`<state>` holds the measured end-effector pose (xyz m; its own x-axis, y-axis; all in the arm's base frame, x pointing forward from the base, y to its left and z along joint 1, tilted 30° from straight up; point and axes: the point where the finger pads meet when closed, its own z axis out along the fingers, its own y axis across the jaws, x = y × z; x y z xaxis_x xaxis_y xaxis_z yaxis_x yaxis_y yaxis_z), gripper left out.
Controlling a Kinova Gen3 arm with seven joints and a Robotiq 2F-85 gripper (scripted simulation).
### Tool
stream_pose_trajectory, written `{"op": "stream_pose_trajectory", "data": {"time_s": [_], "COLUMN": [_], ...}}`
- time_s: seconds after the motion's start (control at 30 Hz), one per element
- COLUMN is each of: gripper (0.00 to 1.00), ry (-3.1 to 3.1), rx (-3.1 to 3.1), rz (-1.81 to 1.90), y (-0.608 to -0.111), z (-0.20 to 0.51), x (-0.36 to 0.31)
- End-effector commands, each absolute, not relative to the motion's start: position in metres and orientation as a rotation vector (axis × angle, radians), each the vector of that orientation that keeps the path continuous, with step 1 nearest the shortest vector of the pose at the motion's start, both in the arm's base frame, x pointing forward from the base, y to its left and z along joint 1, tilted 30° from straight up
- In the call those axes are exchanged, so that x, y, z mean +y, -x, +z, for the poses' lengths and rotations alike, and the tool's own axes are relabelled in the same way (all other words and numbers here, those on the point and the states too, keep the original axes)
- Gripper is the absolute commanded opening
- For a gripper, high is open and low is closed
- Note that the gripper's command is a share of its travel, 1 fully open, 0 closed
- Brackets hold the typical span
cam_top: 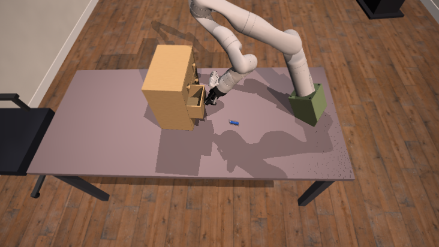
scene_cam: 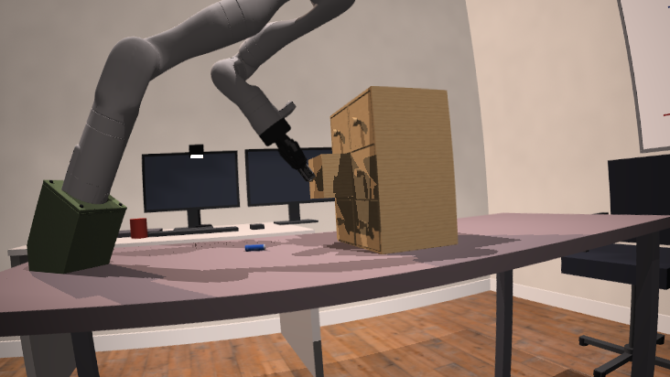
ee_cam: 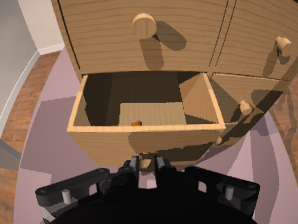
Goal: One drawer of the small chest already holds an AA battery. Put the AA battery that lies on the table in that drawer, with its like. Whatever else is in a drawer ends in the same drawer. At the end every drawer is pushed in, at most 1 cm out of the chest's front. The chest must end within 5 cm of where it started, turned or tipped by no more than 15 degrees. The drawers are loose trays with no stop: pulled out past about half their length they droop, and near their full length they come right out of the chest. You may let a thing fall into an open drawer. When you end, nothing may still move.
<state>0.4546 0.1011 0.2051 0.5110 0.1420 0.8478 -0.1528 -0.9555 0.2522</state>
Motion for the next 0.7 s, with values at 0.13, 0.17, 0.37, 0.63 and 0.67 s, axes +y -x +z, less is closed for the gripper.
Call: {"op": "stream_pose_trajectory", "data": {"time_s": [0.13, 0.17, 0.37, 0.63, 0.67], "gripper": [0.29, 0.29, 0.33, 0.33, 0.33], "ry": [-2.462, -2.462, -2.462, -2.462, -2.462], "rx": [-0.008, -0.008, -0.008, -0.008, -0.008], "rz": [1.421, 1.421, 1.421, 1.421, 1.421], "y": [-0.454, -0.454, -0.454, -0.445, -0.442], "z": [0.205, 0.205, 0.205, 0.201, 0.199], "x": [0.101, 0.101, 0.101, 0.102, 0.102]}}
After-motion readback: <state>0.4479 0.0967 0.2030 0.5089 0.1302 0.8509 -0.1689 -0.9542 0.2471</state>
